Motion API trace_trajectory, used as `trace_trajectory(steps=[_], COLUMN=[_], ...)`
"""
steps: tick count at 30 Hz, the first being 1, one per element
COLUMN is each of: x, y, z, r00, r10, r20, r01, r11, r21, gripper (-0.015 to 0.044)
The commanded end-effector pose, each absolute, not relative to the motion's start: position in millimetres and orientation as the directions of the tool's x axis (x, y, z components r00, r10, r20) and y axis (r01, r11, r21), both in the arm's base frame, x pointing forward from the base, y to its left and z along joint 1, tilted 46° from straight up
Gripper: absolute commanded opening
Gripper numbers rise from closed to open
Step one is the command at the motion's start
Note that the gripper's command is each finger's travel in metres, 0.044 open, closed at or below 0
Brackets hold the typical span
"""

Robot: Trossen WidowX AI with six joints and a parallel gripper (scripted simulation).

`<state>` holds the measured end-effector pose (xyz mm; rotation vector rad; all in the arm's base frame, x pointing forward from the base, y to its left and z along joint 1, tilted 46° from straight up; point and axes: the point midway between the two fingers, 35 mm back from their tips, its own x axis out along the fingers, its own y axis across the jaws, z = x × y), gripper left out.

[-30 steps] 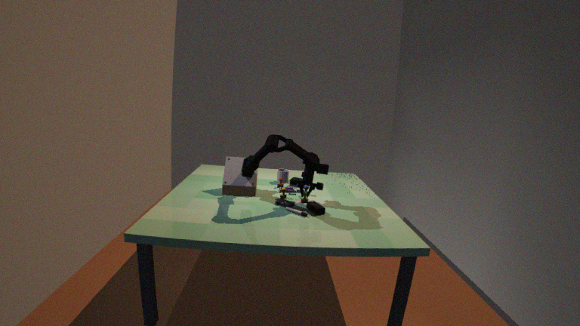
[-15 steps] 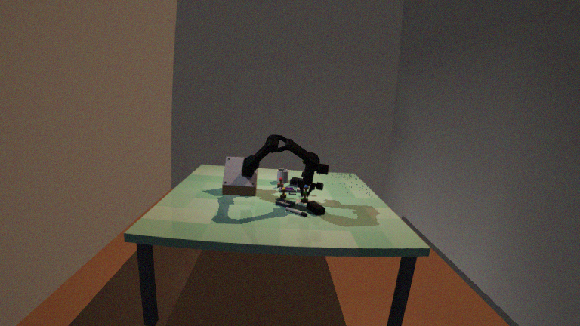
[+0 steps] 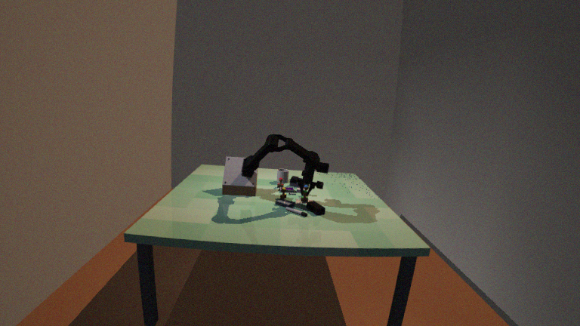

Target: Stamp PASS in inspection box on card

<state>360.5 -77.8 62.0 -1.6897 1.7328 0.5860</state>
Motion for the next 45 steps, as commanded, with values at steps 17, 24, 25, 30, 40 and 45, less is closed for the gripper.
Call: trace_trajectory(steps=[17,24,25,30,40,45], x=[358,357,356,355,356,361], y=[-55,-47,-46,-40,-26,2], z=[84,91,93,98,97,72], r00=[0.033,0.033,0.033,0.033,0.034,0.037], r10=[-0.705,-0.705,-0.705,-0.705,-0.702,-0.693], r20=[-0.709,-0.709,-0.709,-0.709,-0.711,-0.720], r01=[-0.990,-0.990,-0.990,-0.990,-0.990,-0.990], r11=[0.074,0.074,0.074,0.074,0.073,0.071], r21=[-0.120,-0.120,-0.120,-0.120,-0.120,-0.119], gripper=[0.0000,0.0000,0.0000,0.0000,0.0000,0.0000])
